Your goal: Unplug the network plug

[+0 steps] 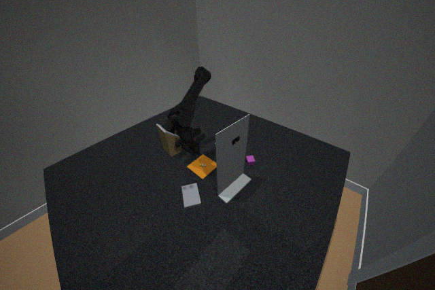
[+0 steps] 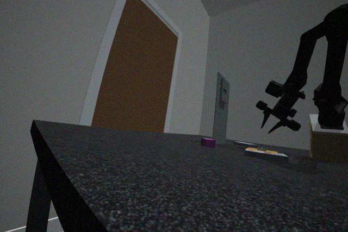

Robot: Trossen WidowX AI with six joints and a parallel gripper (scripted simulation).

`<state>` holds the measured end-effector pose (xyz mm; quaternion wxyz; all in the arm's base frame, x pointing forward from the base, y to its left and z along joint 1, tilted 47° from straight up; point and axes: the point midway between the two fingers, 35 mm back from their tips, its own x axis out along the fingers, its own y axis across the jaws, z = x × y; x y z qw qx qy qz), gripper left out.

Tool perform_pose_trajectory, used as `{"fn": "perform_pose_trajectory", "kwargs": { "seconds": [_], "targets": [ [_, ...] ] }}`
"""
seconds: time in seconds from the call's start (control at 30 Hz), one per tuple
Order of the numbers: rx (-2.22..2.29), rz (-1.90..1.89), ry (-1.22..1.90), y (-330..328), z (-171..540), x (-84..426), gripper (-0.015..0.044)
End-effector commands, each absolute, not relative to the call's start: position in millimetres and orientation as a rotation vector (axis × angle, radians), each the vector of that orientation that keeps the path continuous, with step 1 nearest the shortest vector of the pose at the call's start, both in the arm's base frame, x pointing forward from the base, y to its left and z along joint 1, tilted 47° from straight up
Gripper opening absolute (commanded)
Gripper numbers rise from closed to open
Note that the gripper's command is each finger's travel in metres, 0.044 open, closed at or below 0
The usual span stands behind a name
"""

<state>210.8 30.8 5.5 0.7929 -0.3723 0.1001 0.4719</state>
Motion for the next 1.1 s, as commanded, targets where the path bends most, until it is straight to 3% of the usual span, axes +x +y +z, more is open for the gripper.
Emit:
{"fn": "perform_pose_trajectory", "kwargs": {
  "seconds": [0.0,1.07],
  "targets": [
    [-0.810,1.009,0.203,28,10,212,0.0156],
    [-0.800,0.995,0.186,16,34,206,0.0156]
  ]
}}
